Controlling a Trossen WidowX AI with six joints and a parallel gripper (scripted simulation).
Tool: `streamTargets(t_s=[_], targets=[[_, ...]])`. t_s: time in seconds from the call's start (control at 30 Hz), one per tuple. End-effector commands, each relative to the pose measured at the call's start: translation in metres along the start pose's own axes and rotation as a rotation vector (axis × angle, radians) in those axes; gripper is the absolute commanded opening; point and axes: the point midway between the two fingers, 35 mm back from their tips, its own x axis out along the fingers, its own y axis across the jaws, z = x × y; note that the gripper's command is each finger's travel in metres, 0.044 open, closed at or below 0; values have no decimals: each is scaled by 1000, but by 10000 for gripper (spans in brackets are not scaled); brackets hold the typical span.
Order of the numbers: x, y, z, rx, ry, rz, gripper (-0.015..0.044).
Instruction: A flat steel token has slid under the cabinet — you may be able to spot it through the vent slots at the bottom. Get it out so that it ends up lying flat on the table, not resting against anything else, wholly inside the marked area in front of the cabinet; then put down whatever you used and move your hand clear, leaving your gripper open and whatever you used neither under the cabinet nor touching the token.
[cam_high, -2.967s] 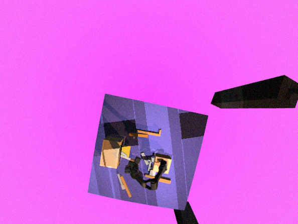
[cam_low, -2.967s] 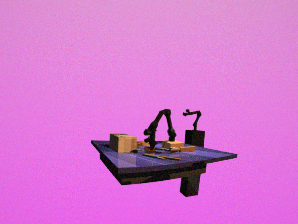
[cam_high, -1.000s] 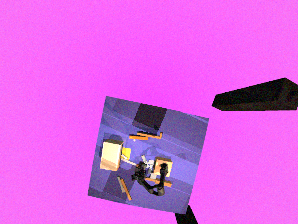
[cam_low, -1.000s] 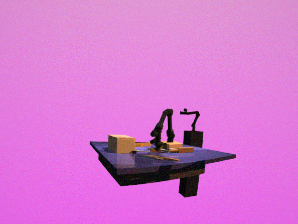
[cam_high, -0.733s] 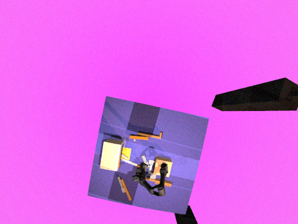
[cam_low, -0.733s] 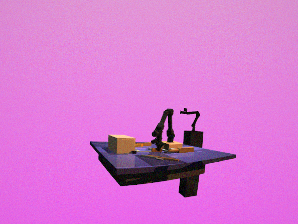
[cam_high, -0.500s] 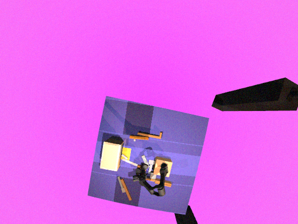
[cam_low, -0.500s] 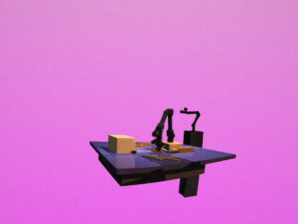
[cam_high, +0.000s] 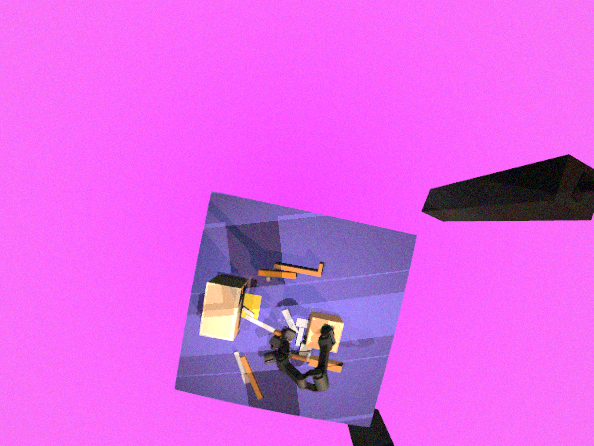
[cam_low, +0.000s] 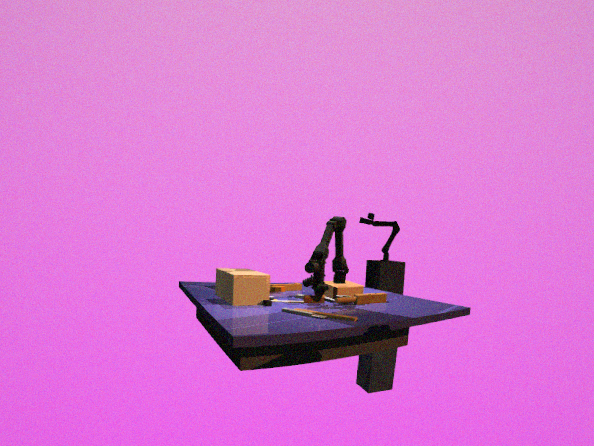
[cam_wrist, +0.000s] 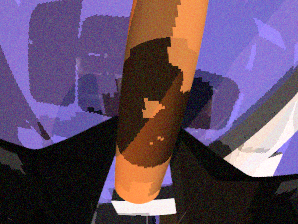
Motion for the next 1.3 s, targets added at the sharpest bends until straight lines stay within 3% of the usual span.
streamTargets(t_s=[0.0, 0.37, 0.6, 0.73, 0.83, 1.17, 1.27], targets=[[-2, 7, 2, 14, -8, 7, 0], [-4, 16, 1, 43, -8, 7, 0], [-1, 12, -3, 38, 3, 0, 184], [-1, 13, -3, 38, 3, 0, 200], [-1, 12, -3, 38, -6, 6, 270], [-1, 13, -4, 33, -8, 6, 270], [0, 12, -5, 32, -1, 4, 191]])
